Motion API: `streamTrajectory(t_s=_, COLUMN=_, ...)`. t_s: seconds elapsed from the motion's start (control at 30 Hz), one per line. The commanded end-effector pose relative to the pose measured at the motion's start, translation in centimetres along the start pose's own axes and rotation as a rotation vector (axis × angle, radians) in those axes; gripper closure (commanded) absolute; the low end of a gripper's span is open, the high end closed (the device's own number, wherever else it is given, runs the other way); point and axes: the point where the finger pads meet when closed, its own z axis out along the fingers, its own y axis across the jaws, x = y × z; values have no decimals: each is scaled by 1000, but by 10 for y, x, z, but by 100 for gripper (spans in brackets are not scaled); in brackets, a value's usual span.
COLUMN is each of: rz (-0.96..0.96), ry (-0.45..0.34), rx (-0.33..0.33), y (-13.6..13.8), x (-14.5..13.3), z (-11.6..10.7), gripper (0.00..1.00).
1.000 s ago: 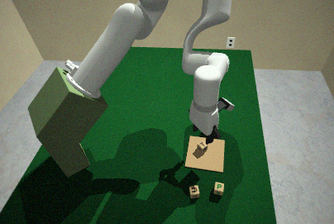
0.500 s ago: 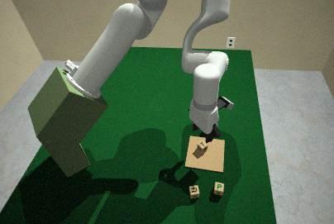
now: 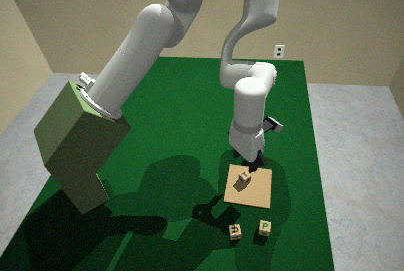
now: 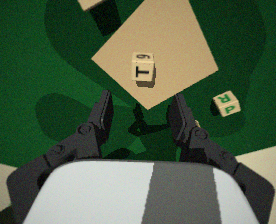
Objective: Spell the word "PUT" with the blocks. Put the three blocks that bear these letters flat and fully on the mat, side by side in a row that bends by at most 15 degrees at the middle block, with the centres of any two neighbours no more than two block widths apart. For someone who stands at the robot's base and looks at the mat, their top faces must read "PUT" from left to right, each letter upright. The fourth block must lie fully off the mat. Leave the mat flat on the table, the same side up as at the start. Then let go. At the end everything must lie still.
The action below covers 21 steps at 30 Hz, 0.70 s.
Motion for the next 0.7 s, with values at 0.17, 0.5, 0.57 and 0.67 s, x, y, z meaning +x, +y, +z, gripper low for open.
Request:
streamTrajectory(t_s=0.17, rz=0, ry=0, rx=-1, y=1, x=0, z=0, gripper=31)
streamTrajectory(t_s=0.5, rz=0, ry=0, rx=-1, y=1, x=0, z=6, gripper=31)
streamTrajectory(t_s=0.57, rz=0, ry=0, rx=-1, y=1, x=0, z=8, gripper=31)
streamTrajectory(t_s=0.67, rz=0, ry=0, rx=-1, y=1, x=0, z=11, gripper=31)
